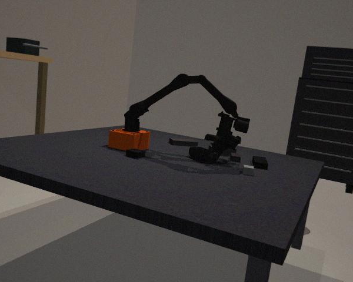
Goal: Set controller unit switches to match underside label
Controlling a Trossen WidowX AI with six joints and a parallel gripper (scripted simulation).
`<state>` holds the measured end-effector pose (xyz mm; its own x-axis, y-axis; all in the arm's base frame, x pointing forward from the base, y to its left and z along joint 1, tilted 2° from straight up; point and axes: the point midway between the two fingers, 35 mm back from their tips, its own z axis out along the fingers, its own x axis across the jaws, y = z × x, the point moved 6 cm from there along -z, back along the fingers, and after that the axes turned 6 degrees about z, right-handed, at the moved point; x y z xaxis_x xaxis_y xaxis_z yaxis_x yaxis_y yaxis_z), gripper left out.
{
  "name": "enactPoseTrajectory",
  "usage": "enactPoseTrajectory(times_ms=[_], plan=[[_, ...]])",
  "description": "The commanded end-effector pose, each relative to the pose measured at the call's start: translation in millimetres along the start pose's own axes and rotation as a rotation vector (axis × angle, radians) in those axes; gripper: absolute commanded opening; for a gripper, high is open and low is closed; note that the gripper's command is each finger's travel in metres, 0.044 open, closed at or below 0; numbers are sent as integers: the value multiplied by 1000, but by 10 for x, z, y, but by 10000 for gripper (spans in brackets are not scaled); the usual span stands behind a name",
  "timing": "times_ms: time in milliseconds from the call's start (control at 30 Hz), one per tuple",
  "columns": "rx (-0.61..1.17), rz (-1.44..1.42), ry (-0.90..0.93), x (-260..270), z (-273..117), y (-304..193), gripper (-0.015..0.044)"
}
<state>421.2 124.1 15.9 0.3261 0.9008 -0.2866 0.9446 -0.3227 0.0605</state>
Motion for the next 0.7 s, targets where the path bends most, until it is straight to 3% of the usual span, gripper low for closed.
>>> enactPoseTrajectory(times_ms=[0, 667], plan=[[13, 1, -20, -88, 49, 0, 0], [13, 1, -20, -178, 76, -5, 0]])
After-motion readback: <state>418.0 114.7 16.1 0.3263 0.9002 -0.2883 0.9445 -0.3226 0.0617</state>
